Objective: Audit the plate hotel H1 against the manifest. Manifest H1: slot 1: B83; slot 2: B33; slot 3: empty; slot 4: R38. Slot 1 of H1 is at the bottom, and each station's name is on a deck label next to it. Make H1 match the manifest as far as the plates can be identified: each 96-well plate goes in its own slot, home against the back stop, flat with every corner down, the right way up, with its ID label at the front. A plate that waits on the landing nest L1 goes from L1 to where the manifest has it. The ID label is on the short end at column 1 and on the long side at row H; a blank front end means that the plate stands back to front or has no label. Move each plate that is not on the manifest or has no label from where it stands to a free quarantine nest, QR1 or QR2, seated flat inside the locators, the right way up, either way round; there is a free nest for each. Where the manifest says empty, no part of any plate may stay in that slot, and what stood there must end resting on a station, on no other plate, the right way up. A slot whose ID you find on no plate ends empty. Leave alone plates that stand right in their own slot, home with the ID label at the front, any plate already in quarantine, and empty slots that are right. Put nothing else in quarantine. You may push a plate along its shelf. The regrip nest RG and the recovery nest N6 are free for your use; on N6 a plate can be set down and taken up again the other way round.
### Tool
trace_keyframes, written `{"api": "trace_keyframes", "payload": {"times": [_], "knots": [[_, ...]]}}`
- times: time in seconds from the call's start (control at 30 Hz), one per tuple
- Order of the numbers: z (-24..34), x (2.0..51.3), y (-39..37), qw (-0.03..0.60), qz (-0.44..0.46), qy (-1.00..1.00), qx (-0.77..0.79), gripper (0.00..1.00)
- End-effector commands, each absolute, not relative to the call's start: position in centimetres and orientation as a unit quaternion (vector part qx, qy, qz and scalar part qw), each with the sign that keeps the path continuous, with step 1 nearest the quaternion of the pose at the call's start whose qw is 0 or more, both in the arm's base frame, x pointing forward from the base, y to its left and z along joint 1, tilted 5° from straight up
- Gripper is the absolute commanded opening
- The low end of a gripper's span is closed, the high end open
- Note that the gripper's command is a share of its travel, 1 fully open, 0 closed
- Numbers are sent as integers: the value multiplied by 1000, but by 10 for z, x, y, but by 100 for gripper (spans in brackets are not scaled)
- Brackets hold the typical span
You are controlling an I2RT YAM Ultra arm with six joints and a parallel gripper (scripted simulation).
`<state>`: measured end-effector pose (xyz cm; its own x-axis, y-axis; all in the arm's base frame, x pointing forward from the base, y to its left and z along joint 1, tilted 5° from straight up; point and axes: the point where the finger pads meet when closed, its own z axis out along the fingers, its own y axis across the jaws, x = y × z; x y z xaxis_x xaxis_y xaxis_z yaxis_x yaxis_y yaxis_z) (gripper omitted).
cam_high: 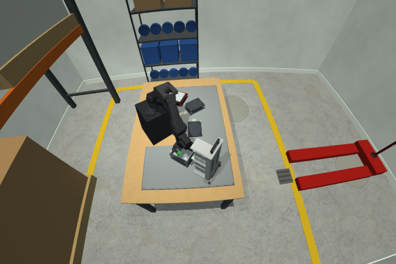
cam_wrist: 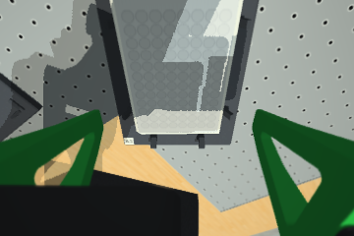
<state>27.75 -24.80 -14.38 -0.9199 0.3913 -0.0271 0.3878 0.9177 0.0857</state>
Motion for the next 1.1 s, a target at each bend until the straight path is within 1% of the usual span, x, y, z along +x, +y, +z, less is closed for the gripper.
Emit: {"api": "trace_keyframes", "payload": {"times": [0.0,0.5,0.77,1.03,1.07], "knots": [[-140,282,-251,30,35,979,199,100],[-140,282,-251,30,35,979,199,100],[-147,293,-257,44,28,979,197,100],[-161,291,-253,37,33,979,196,100],[-149,299,-259,53,23,979,194,100]]}}
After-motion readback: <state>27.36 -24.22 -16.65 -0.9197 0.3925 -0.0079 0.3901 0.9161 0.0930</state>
